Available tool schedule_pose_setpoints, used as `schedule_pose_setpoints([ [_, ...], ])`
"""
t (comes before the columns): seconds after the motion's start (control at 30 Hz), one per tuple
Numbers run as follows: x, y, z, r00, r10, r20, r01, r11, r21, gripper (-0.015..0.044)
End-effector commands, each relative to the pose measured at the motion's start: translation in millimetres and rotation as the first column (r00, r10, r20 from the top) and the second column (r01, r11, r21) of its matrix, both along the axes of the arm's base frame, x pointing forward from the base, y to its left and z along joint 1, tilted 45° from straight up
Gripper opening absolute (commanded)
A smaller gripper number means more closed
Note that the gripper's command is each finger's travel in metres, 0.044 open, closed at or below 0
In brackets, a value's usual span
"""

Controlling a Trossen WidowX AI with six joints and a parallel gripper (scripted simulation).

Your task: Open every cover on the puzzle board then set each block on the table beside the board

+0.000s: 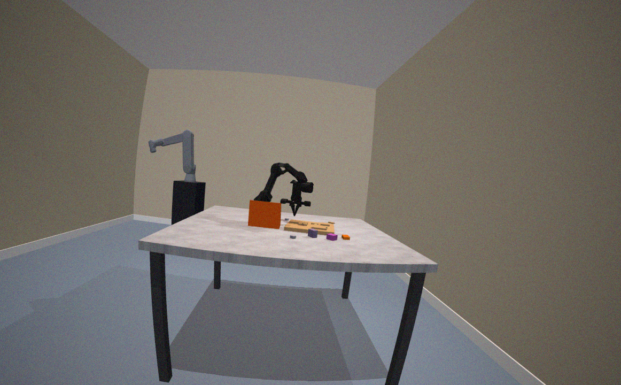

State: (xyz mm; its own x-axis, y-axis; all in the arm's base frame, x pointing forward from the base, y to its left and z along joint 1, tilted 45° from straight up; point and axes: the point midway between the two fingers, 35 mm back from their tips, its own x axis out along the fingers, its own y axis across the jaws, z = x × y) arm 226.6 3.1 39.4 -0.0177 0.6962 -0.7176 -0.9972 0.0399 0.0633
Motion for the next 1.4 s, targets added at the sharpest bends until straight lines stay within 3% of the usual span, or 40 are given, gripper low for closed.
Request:
schedule_pose_setpoints([
  [0.0,-0.7,4.2,-3.6,1.000,-0.002,-0.005,0.002,1.000,0.005,0.0000],
  [1.37,-2.9,32.9,-32.1,1.000,-0.002,-0.005,0.002,1.000,0.008,0.0000],
])
